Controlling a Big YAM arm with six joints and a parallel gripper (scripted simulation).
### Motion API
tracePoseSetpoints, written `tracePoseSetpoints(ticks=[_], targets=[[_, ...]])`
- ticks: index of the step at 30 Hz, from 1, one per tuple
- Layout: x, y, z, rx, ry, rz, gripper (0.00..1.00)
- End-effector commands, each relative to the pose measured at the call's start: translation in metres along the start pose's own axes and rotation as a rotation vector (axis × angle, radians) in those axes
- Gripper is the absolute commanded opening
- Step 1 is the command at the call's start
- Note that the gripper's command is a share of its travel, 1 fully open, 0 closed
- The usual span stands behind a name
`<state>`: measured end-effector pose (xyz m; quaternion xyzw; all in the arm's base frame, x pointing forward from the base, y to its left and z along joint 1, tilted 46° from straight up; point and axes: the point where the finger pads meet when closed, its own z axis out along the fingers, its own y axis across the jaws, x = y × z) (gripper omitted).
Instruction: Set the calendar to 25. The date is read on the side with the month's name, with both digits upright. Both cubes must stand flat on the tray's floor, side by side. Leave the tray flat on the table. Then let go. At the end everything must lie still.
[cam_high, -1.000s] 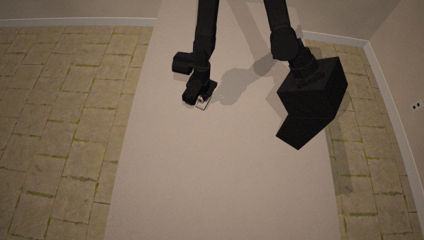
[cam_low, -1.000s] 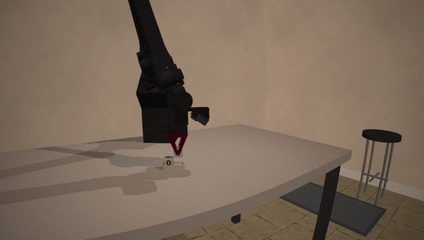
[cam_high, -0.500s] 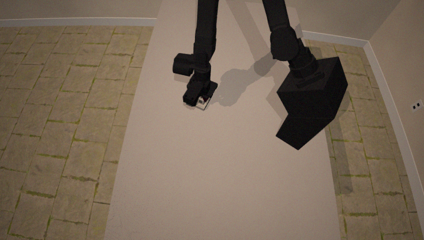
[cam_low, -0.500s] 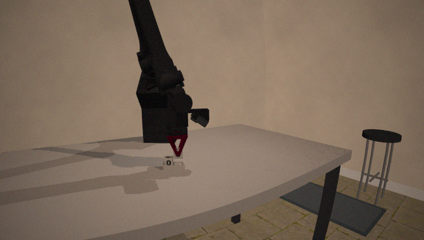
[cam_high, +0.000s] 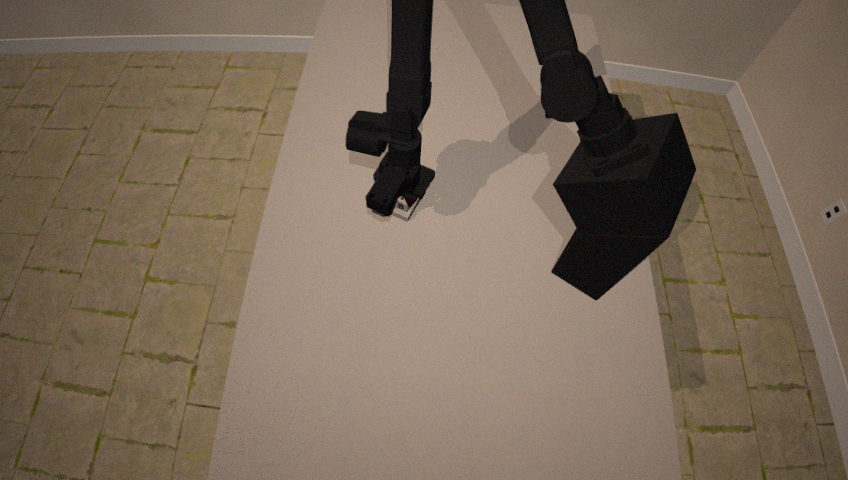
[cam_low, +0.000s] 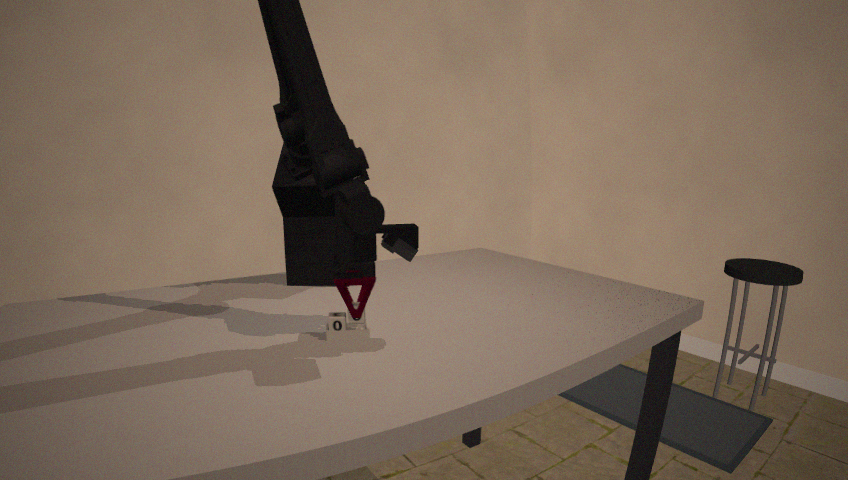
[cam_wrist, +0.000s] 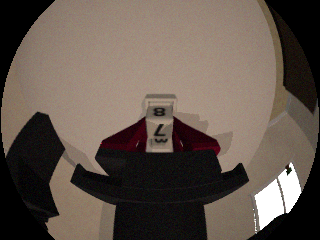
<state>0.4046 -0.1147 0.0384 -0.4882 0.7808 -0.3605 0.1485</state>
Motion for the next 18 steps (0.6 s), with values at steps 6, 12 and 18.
tracePoseSetpoints(ticks=[6,12,18], targets=[[0.0025,-0.0056,0.0089,0.012,0.002,0.005,0.26],[0.0026,-0.0056,0.0098,0.012,0.002,0.006,0.26],[0.0026,-0.0056,0.0101,0.012,0.002,0.006,0.26]])
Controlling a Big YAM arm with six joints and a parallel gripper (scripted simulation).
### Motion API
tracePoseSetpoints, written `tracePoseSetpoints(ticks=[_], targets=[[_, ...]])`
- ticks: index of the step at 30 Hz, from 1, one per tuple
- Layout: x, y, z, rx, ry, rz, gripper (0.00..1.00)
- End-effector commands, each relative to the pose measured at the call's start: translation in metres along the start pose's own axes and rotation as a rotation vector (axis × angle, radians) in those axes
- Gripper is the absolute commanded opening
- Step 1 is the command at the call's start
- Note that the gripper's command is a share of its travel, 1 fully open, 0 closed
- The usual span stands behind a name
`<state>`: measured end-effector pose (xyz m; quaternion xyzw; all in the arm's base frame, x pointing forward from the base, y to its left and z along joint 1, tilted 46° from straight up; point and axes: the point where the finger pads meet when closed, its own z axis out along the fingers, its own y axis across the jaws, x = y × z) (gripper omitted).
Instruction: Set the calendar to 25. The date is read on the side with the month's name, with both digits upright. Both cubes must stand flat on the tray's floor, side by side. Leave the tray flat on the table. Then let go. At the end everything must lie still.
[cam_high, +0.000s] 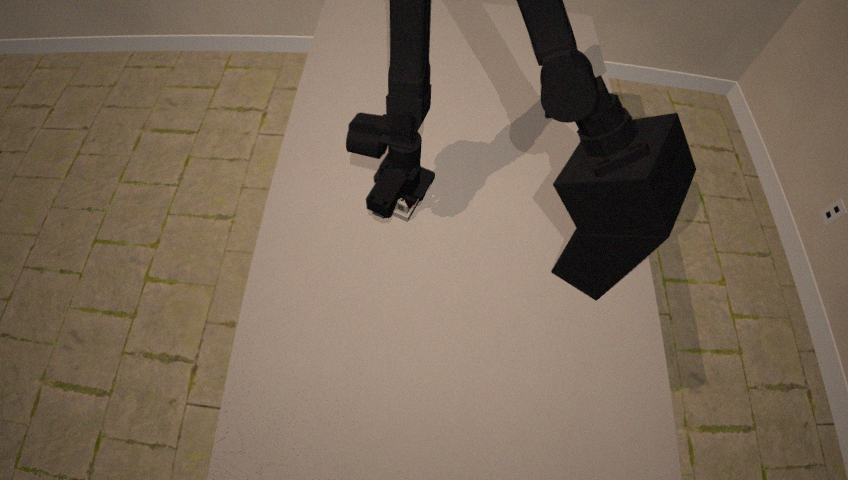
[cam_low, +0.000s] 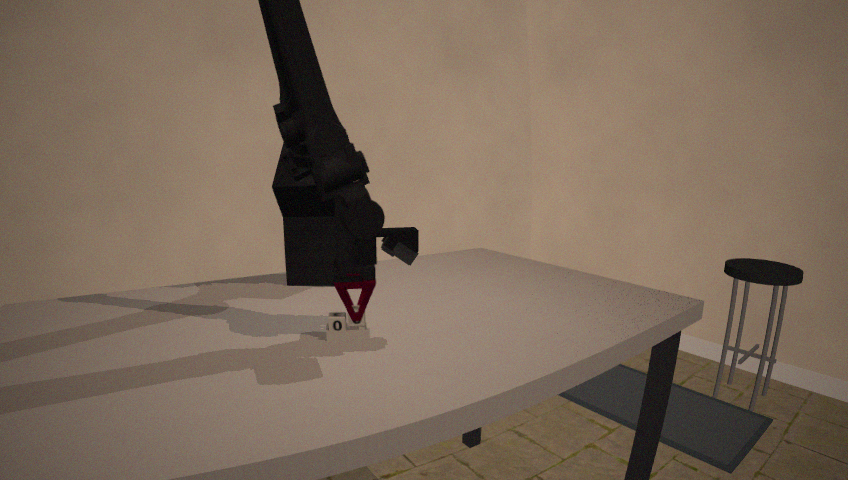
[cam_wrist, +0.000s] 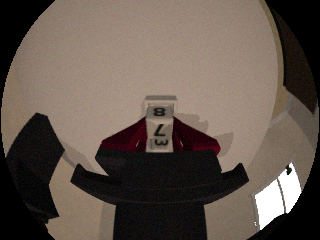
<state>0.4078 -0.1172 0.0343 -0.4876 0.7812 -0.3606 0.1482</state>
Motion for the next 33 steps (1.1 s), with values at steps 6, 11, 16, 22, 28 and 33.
tracePoseSetpoints(ticks=[6,11,16,22,28,33], targets=[[0.0024,-0.0058,0.0043,0.012,0.001,0.005,0.26],[0.0024,-0.0058,0.0043,0.012,0.001,0.005,0.26],[0.0024,-0.0058,0.0043,0.012,0.001,0.005,0.26],[0.0024,-0.0066,0.0040,0.013,0.001,0.008,0.26],[0.0026,-0.0081,0.0033,0.014,0.001,0.014,0.26],[0.0030,-0.0077,0.0026,0.008,0.002,0.016,0.26]])
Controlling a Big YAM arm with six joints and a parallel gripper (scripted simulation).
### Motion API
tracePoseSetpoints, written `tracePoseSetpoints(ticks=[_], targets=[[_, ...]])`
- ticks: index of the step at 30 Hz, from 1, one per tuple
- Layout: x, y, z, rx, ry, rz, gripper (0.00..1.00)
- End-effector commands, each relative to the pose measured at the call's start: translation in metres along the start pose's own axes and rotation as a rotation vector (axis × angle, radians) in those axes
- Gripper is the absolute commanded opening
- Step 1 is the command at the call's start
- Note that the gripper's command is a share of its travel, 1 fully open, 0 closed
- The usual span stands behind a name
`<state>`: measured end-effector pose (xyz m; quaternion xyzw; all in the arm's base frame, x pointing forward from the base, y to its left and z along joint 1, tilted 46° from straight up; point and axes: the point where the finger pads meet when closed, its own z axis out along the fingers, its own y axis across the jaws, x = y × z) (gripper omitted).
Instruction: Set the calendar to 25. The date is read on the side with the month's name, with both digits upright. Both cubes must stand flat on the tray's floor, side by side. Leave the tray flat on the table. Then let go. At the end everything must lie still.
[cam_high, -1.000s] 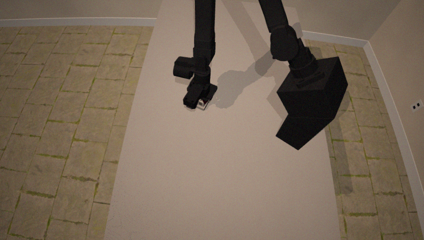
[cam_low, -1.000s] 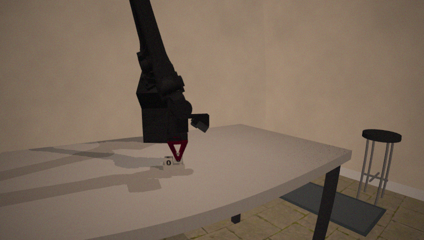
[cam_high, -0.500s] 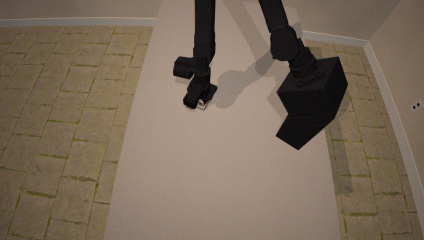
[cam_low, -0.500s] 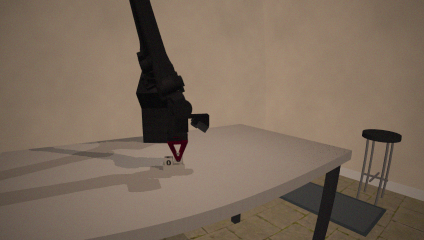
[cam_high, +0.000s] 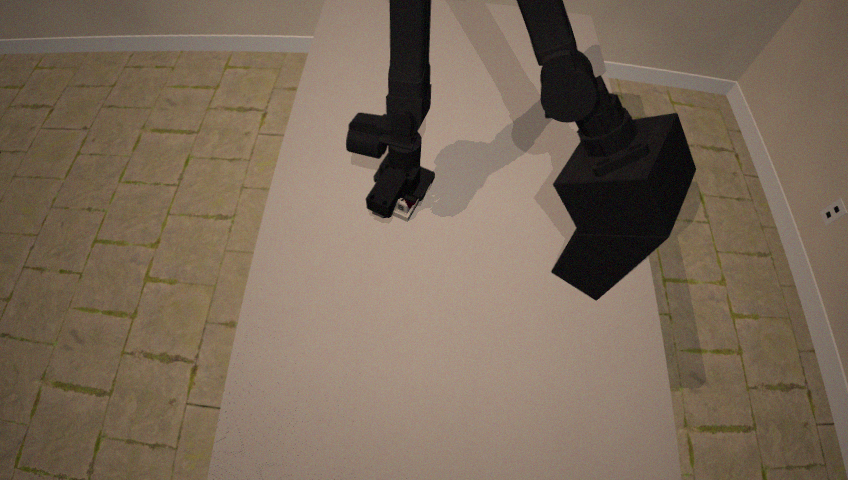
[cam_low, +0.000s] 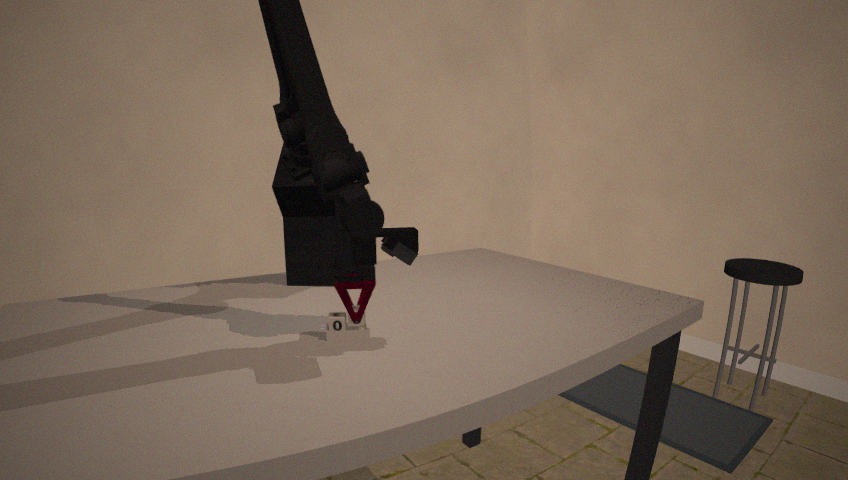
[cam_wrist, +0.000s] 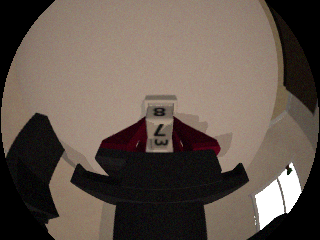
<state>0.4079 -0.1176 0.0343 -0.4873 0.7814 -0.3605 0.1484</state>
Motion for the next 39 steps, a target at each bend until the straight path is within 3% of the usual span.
tracePoseSetpoints(ticks=[1,39], targets=[[0.0028,-0.0076,0.0025,0.008,0.002,0.015,0.26],[0.0041,0.0001,0.0026,0.005,0.002,0.016,0.26]])
